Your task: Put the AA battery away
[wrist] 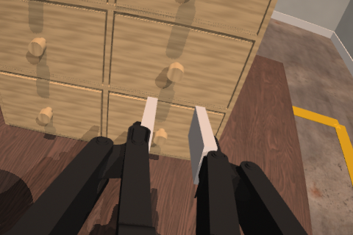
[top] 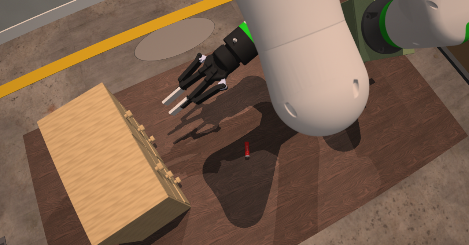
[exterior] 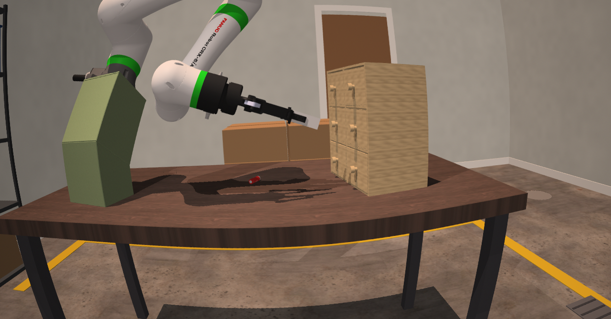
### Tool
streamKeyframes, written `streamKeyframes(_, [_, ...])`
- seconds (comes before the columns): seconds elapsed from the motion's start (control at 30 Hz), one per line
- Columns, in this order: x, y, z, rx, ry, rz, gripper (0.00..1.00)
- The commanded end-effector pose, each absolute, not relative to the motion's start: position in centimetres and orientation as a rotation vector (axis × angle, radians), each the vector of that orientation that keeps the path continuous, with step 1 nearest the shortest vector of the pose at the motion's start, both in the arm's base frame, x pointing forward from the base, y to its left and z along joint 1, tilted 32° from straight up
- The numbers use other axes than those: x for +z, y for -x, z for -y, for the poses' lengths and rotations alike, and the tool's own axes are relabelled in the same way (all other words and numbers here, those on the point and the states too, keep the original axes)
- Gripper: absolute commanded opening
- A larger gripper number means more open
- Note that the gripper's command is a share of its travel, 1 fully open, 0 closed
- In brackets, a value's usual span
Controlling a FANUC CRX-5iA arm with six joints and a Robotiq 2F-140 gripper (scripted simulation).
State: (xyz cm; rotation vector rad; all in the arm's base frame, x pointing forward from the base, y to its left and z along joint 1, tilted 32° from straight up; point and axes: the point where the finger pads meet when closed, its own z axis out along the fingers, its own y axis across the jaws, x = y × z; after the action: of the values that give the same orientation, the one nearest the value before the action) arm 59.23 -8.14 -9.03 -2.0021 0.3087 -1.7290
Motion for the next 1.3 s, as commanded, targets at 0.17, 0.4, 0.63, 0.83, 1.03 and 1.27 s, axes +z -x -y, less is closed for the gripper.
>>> streamKeyframes(0.17, [-9.1, -61.1, 7.8, -1.729, 2.002, -0.308, 0.20])
streamKeyframes(0.4, [-9.2, -63.4, 7.4, -1.729, 2.002, -0.308, 0.20])
streamKeyframes(0.63, [-9.3, -64.7, 7.1, -1.729, 2.002, -0.308, 0.20])
streamKeyframes(0.83, [-9.3, -65.4, 7.0, -1.729, 2.002, -0.308, 0.20])
streamKeyframes(1.03, [-9.3, -65.4, 7.0, -1.729, 2.002, -0.308, 0.20])
streamKeyframes(1.27, [-9.3, -65.4, 7.0, -1.729, 2.002, -0.308, 0.20])
